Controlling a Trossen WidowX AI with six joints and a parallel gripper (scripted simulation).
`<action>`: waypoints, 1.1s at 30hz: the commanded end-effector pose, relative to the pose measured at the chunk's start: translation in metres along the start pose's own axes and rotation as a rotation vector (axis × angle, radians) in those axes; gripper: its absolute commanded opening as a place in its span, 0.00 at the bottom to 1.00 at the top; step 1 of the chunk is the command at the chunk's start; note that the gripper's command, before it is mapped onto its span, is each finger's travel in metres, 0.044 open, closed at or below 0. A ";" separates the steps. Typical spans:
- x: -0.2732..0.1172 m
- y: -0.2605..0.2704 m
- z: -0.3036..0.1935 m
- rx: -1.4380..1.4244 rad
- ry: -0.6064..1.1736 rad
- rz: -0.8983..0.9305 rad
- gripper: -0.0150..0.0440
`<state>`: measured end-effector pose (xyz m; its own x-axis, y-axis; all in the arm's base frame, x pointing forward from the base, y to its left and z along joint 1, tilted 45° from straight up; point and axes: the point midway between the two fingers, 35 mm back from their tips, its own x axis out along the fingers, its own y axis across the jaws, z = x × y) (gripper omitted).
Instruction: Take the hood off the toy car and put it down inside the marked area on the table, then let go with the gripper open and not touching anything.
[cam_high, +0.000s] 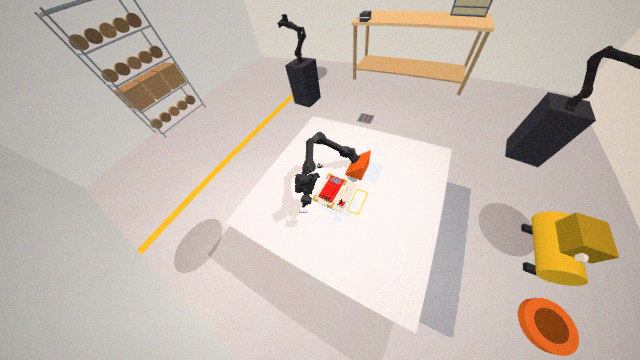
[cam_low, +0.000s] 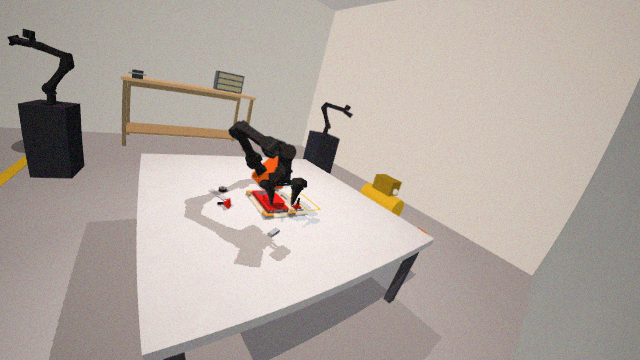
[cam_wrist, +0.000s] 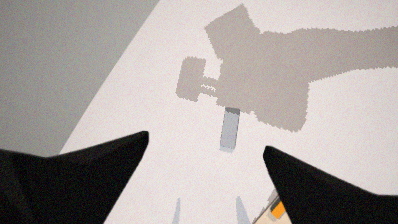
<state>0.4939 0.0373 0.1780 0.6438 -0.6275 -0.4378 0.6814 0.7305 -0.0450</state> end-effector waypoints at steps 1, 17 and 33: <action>-0.029 -0.031 -0.066 -0.452 0.254 -0.043 1.00; -0.095 -0.103 -0.120 -1.060 0.611 -0.130 1.00; -0.088 -0.105 -0.125 -1.060 0.612 -0.130 1.00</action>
<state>0.3224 0.0527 0.1117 0.1353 -0.6894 -0.7116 -0.0716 0.7095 -0.7010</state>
